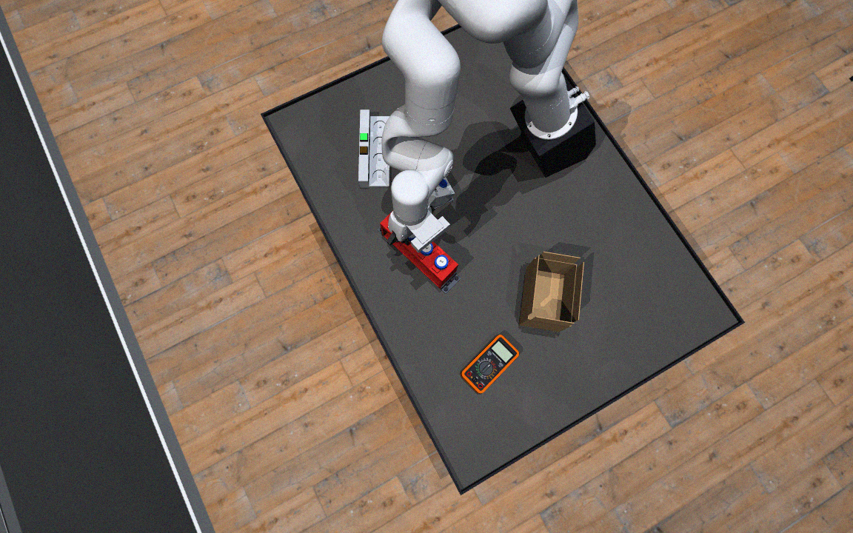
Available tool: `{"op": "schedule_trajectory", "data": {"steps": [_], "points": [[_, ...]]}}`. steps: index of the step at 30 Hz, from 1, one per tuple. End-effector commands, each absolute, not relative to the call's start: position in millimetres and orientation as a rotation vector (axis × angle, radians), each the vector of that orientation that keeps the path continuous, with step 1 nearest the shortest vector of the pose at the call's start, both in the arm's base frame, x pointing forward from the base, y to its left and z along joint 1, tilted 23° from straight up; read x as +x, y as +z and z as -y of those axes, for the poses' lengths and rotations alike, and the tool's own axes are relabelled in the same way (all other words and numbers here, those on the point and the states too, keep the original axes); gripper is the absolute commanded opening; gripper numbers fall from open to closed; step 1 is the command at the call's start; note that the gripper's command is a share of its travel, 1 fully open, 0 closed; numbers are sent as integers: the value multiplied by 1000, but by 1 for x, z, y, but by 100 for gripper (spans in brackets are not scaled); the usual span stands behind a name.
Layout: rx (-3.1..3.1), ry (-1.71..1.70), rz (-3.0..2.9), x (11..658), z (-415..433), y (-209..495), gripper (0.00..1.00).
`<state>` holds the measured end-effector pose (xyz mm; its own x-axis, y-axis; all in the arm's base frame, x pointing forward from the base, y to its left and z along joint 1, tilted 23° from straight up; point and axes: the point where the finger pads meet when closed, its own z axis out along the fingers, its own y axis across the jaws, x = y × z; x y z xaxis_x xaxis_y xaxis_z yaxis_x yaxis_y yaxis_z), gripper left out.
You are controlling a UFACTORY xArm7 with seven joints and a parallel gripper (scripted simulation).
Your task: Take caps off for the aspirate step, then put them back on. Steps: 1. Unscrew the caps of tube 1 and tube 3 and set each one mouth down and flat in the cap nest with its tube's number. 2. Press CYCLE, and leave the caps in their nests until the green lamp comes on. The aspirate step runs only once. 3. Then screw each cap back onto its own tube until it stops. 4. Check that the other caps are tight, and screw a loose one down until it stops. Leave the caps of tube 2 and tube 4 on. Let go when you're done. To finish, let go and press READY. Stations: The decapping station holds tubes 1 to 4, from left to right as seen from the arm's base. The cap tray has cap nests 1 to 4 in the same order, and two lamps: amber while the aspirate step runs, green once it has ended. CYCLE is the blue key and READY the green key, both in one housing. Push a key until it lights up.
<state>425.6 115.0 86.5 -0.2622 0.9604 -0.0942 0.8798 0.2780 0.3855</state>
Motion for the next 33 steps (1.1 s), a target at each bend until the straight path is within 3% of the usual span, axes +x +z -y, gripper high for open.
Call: {"op": "schedule_trajectory", "data": {"steps": [1,12,19,20,33], "points": [[1607,356,-2287,426,-115,87,46],[1056,244,-2550,426,-115,87,46],[1056,244,-2550,426,-115,87,46],[1056,244,-2550,426,-115,87,0],[1056,244,-2550,426,-115,87,0]]}}
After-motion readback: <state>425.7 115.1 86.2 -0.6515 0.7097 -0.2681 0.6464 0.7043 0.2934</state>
